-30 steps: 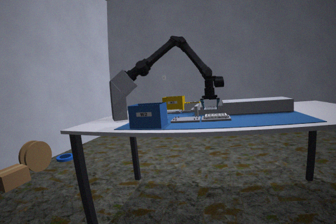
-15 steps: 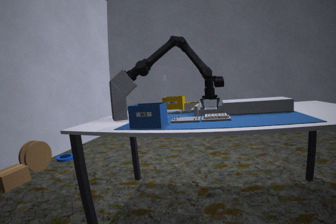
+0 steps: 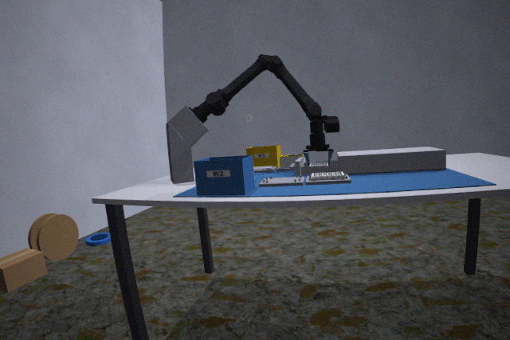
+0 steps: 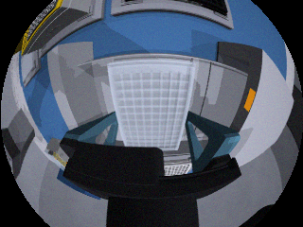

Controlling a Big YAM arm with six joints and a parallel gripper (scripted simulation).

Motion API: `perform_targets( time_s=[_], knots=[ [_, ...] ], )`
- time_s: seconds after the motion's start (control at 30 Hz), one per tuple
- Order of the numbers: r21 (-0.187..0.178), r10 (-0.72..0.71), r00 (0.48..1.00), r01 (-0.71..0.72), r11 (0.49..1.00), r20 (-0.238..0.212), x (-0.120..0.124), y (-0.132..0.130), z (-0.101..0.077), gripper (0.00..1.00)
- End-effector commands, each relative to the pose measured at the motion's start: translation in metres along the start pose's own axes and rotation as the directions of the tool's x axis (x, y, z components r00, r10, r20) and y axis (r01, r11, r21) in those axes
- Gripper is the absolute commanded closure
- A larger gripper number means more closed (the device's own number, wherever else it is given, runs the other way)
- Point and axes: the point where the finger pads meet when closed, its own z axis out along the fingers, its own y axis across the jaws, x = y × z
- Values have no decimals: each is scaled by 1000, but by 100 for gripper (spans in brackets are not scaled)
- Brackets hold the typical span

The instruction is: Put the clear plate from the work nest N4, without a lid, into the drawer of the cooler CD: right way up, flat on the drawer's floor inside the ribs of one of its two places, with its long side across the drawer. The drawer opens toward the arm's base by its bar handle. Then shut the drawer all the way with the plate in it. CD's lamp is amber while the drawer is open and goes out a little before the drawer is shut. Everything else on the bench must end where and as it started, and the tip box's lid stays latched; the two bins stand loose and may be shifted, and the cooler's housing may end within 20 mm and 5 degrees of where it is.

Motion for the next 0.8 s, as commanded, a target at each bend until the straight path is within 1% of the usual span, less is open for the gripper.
perform_targets(
  time_s=[0.0,0.77],
  knots=[
    [42,-10,1000,10,999,-9,8,-14,-16,100],
    [42,-10,1000,10,999,-9,10,-19,-15,100]
  ],
)
